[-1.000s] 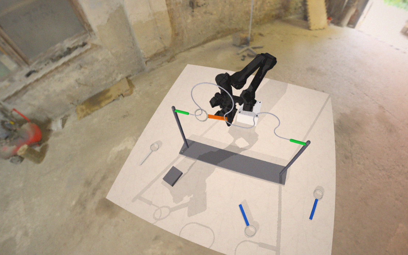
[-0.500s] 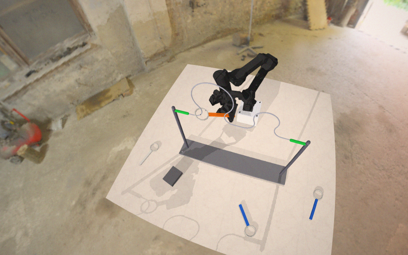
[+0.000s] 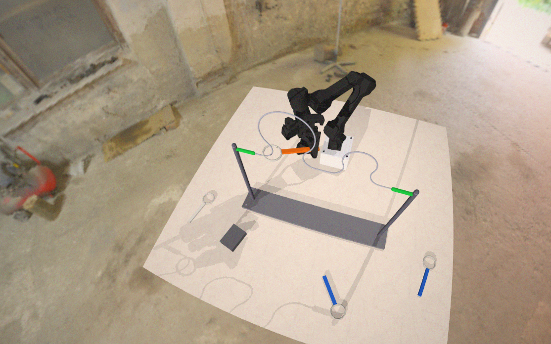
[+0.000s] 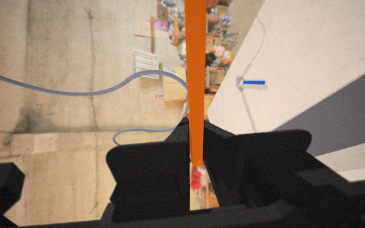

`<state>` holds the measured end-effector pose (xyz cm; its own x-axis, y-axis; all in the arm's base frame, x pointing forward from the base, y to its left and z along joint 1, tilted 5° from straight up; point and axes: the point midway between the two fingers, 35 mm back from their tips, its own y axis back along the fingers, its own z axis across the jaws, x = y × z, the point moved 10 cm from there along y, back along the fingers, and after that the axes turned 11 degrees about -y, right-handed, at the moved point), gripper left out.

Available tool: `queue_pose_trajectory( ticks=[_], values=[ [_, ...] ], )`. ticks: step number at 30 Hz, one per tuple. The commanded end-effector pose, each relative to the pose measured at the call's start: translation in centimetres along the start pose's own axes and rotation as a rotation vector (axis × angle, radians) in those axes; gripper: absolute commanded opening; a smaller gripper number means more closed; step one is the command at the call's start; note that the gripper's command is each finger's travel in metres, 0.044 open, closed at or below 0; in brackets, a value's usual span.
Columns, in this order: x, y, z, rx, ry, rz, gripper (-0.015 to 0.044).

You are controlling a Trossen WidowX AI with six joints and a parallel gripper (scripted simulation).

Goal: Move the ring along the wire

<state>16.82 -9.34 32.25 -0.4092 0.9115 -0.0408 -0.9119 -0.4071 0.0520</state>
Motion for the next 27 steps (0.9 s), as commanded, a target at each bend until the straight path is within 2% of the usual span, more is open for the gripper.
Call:
queue_pose_trajectory(
  ticks=[1, 27],
  values=[
    [0.2, 0.1, 0.7, -0.019, -0.014, 0.008, -0.0150],
    [0.2, 0.4, 3.8, -0.149, -0.269, 0.039, -0.0150]
  ],
)
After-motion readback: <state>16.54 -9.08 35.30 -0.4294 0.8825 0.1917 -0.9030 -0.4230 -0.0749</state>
